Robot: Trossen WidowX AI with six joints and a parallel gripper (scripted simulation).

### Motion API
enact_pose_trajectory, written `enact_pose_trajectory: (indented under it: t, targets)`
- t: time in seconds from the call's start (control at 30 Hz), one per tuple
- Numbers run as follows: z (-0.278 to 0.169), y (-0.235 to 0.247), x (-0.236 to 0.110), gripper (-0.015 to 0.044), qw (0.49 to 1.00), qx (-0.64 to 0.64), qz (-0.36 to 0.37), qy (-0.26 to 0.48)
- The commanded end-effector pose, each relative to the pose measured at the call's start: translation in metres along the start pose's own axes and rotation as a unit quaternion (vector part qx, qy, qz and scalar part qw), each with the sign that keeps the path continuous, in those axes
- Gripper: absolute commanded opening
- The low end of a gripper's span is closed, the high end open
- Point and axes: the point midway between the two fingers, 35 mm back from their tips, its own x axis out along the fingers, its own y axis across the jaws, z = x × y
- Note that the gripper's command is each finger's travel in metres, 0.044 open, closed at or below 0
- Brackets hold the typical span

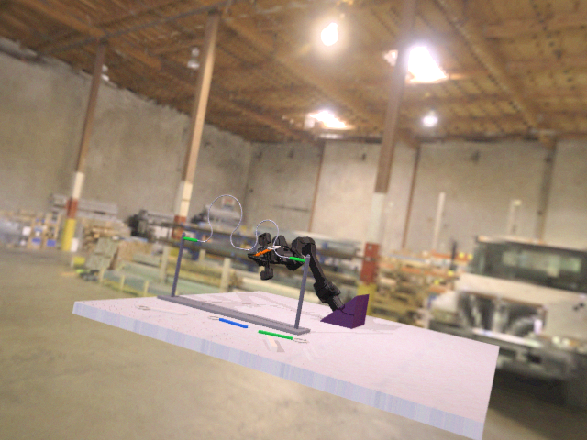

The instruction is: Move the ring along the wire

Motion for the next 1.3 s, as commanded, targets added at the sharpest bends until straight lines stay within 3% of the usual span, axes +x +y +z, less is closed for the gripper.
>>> enact_pose_trajectory:
  t: [0.0, 0.63, 1.27]
  targets:
    - [0.001, 0.018, 0.003, -0.0150, 0.999, 0.046, 0.024, -0.017]
    - [0.021, 0.084, -0.013, -0.0150, 0.963, 0.241, 0.120, -0.001]
    - [0.061, 0.130, -0.041, -0.0150, 0.889, 0.409, 0.203, 0.023]
